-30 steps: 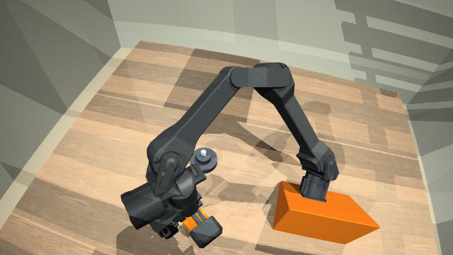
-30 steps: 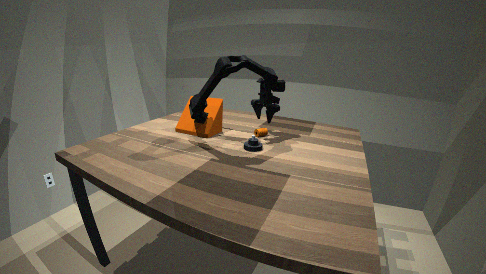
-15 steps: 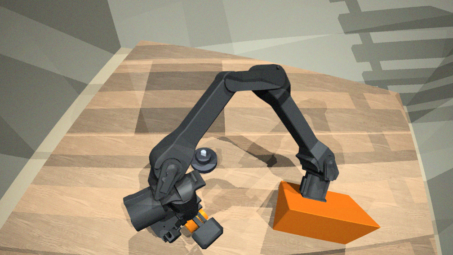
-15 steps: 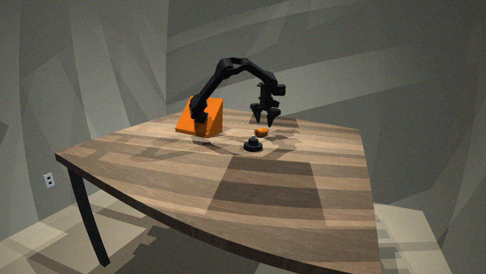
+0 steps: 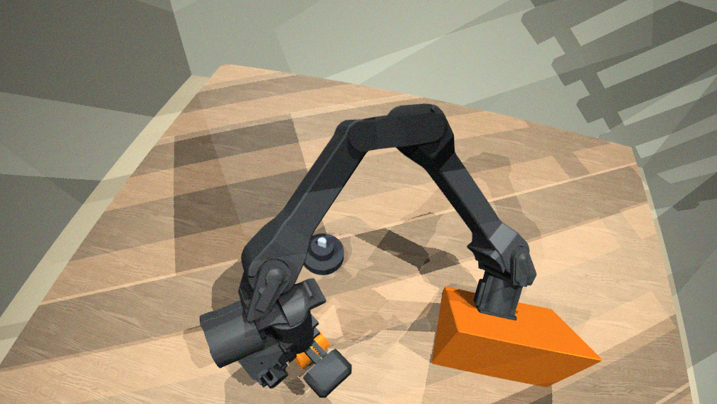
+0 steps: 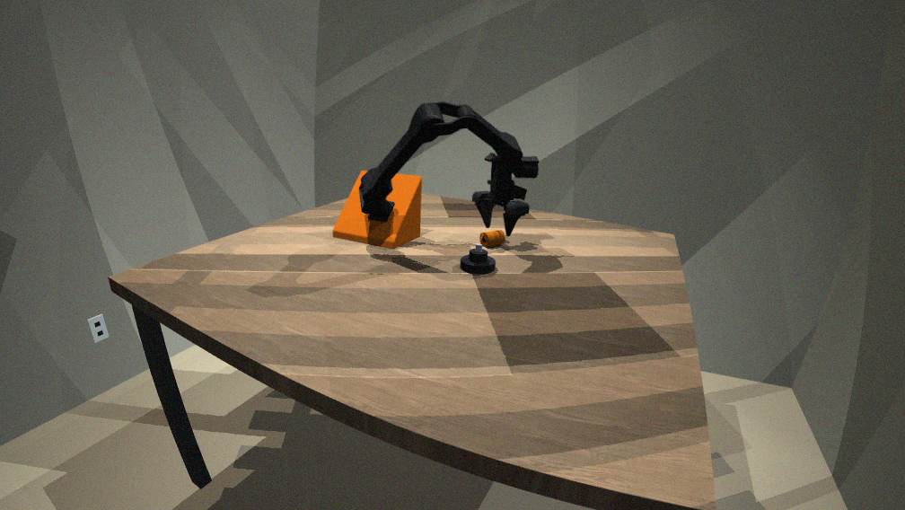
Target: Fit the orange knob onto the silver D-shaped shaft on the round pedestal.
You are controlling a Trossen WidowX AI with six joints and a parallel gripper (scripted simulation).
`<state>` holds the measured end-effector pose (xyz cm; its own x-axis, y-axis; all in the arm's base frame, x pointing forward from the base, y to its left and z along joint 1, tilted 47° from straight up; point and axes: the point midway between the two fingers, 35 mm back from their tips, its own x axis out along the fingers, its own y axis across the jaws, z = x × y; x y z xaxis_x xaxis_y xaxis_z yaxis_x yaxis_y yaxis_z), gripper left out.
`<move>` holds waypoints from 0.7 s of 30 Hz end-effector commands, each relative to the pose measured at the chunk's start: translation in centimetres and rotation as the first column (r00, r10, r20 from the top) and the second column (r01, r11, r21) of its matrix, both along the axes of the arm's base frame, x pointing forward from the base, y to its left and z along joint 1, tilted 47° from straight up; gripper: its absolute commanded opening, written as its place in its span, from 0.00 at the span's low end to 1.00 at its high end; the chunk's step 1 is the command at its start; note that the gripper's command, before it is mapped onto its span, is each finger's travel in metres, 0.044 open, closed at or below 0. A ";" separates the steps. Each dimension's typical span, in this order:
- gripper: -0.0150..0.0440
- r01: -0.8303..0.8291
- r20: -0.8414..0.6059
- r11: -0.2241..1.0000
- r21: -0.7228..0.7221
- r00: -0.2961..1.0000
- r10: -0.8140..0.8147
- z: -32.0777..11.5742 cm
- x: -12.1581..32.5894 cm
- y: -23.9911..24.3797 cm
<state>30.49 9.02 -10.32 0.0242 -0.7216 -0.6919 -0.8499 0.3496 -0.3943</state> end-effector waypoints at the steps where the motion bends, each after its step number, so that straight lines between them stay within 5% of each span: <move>1: 1.00 -0.001 -0.004 1.000 -0.005 1.000 0.001 -0.5 -0.1 -0.7; 14: 1.00 -0.001 -0.004 1.000 -0.007 1.000 0.001 -1.7 -0.1 -2.1; 21: 0.69 -0.001 -0.004 1.000 -0.007 1.000 0.001 -1.7 -0.1 -2.1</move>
<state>30.35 7.03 -11.98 0.0204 -0.7243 -0.6892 -0.8501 0.3503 -0.3933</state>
